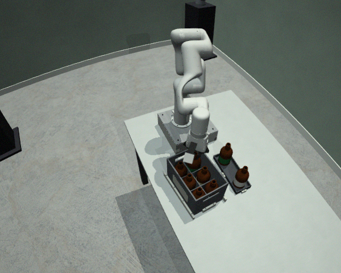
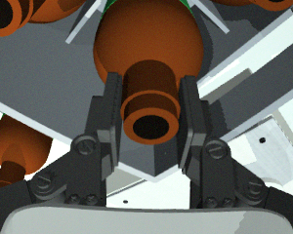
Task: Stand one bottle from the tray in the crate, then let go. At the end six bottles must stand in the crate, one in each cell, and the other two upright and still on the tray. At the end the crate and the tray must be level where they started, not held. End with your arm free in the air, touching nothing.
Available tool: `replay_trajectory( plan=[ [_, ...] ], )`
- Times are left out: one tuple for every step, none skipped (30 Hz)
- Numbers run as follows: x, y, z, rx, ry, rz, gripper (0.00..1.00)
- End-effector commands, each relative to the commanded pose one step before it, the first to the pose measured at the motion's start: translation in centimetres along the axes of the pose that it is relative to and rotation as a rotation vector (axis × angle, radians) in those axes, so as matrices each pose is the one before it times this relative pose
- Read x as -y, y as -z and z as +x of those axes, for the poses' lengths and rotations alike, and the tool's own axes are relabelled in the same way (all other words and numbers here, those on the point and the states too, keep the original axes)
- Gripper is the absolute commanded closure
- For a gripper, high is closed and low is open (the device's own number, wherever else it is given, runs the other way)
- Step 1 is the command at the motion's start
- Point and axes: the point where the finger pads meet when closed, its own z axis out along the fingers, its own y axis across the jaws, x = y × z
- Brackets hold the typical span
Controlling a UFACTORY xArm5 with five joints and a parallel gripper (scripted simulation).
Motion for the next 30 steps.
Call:
replay_trajectory(
  plan=[
    [0.067, 0.055, 0.108, -0.00296, -0.00003, 0.0019, 1.0],
    [0.0, -0.021, 0.0, 0.0, 0.0, 0.0, 1.0],
    [0.0, -0.023, 0.0, 0.0, 0.0, 0.0, 1.0],
    [0.0, -0.025, 0.0, 0.0, 0.0, 0.0, 1.0],
    [0.0, -0.027, 0.0, 0.0, 0.0, 0.0, 1.0],
    [0.0, -0.029, 0.0, 0.0, 0.0, 0.0, 1.0],
    [0.0, -0.031, 0.0, 0.0, 0.0, 0.0, 1.0],
    [0.0, -0.033, 0.0, 0.0, 0.0, 0.0, 1.0],
    [0.0, -0.035, -0.001, 0.0, 0.0, 0.0, 1.0],
    [0.0, -0.036, -0.001, 0.0, 0.0, 0.0, 1.0],
    [0.0, -0.038, -0.001, 0.0, 0.0, 0.0, 1.0],
    [0.0, -0.04, -0.001, 0.0, 0.0, 0.0, 1.0],
    [0.0, 0.0, 0.0, 0.0, 0.0, 0.0, 1.0],
    [0.0, 0.0, 0.0, 0.0, 0.0, 0.0, 1.0],
    [-0.001, -0.041, -0.001, 0.0, 0.0, 0.0, 1.0],
    [-0.001, -0.042, -0.001, 0.0, 0.0, 0.0, 1.0],
    [-0.001, -0.043, -0.001, 0.0, 0.0, 0.0, 1.0],
    [-0.001, -0.044, -0.001, 0.0, 0.0, 0.0, 1.0],
    [-0.001, -0.045, -0.001, 0.0, 0.0, 0.0, 1.0],
    [-0.001, -0.046, -0.001, 0.0, 0.0, 0.0, 1.0],
    [-0.001, -0.047, -0.001, 0.0, 0.0, 0.0, 1.0],
    [-0.001, -0.047, -0.001, 0.0, 0.0, 0.0, 1.0],
    [-0.001, -0.048, -0.002, 0.0, 0.0, 0.0, 1.0],
    [-0.001, -0.048, -0.002, 0.0, 0.0, 0.0, 1.0],
    [0.001, -0.048, -0.001, 0.0, 0.0, 0.0, 1.0],
    [0.003, -0.048, 0.0, 0.0, 0.0, 0.0, 1.0],
    [0.003, -0.048, 0.0, 0.0, 0.0, 0.0, 1.0],
    [0.003, -0.048, 0.0, 0.0, 0.0, 0.0, 1.0],
    [0.002, -0.047, -0.001, 0.0, 0.0, 0.0, 1.0],
    [0.0, 0.0, 0.0, 0.0, 0.0, 0.0, 1.0]
  ],
)
